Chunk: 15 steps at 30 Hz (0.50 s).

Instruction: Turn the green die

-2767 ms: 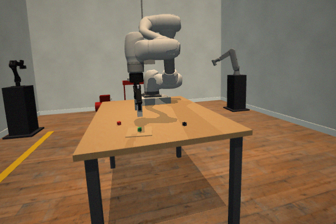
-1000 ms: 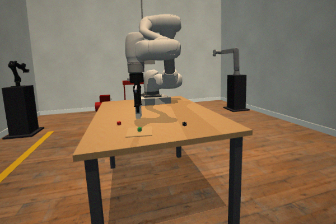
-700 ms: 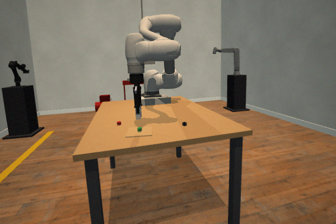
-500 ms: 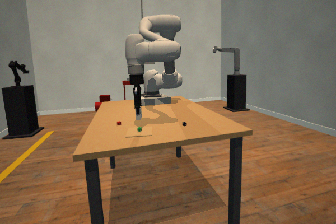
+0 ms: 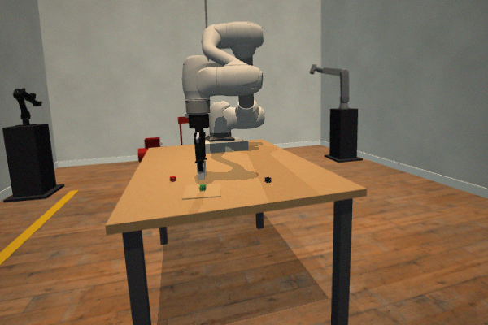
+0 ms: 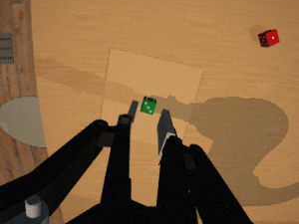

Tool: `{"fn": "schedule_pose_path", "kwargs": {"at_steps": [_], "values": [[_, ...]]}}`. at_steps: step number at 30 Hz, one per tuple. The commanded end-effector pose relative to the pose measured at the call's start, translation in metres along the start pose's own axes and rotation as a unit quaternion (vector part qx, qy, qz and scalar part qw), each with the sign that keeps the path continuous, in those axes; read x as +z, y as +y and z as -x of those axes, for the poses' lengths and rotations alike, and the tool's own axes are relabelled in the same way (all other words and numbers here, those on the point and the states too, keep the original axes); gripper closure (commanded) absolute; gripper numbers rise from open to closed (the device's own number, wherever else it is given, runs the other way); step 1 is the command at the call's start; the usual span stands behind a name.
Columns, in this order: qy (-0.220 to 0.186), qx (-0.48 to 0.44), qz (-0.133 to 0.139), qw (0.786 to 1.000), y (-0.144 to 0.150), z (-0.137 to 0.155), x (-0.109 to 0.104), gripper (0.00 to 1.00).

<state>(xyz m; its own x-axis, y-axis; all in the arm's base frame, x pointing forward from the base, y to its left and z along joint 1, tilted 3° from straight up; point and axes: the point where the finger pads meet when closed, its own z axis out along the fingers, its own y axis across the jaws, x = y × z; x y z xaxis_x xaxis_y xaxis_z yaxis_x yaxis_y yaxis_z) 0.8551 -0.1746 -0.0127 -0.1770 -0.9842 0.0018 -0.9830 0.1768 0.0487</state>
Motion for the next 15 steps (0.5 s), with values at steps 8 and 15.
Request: {"fn": "schedule_pose_path", "kwargs": {"at_steps": [8, 15], "values": [[0.0, 0.0, 0.0, 1.0, 0.0, 0.0, 0.01, 0.71], [0.0, 0.0, 0.0, 1.0, 0.0, 0.0, 0.017, 0.71]]}}
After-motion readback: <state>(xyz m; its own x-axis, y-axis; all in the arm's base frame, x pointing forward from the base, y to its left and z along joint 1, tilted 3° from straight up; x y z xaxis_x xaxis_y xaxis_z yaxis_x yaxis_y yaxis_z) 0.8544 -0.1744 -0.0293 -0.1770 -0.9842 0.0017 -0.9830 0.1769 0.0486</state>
